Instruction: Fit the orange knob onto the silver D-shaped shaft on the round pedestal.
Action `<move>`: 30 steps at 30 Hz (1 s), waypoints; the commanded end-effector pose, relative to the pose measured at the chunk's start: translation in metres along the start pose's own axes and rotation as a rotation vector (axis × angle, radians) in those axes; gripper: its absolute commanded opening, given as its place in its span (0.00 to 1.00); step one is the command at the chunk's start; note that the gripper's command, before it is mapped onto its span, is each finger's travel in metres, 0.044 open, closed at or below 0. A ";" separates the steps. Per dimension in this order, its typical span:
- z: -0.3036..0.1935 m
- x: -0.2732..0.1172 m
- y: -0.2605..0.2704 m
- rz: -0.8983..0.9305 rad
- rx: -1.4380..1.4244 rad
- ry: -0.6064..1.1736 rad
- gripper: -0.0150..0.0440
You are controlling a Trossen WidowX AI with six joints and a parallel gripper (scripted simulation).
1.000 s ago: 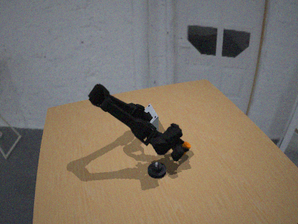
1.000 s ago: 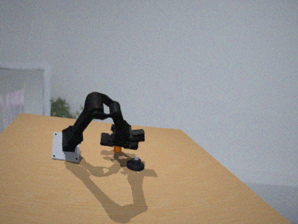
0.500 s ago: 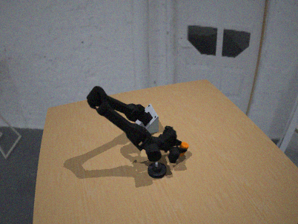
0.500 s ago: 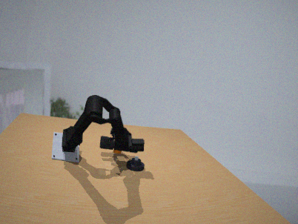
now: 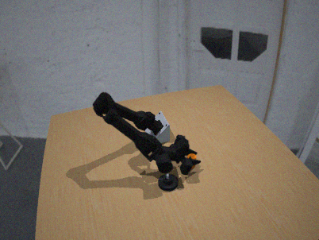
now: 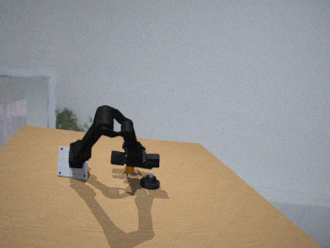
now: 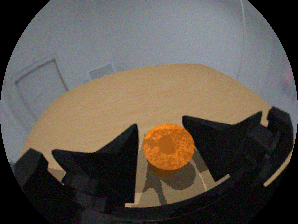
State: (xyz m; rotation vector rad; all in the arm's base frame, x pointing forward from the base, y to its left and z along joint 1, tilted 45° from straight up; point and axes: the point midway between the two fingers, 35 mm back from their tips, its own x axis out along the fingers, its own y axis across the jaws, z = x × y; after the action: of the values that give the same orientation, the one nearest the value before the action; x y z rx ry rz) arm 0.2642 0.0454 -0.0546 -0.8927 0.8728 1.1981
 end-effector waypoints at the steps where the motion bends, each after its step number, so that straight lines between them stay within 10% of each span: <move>1: 0.000 0.000 0.000 -0.001 0.000 -0.003 0.69; 11: 0.000 0.000 0.000 -0.001 0.000 -0.003 0.69; 18: 0.000 0.000 0.000 -0.001 0.000 -0.003 1.00; 30: 0.073 -0.029 -0.001 0.000 0.000 -0.003 1.00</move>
State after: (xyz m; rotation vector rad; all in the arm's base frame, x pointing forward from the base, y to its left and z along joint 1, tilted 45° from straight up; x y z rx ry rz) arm 0.2653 0.0807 -0.0217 -0.8814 0.8871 1.2027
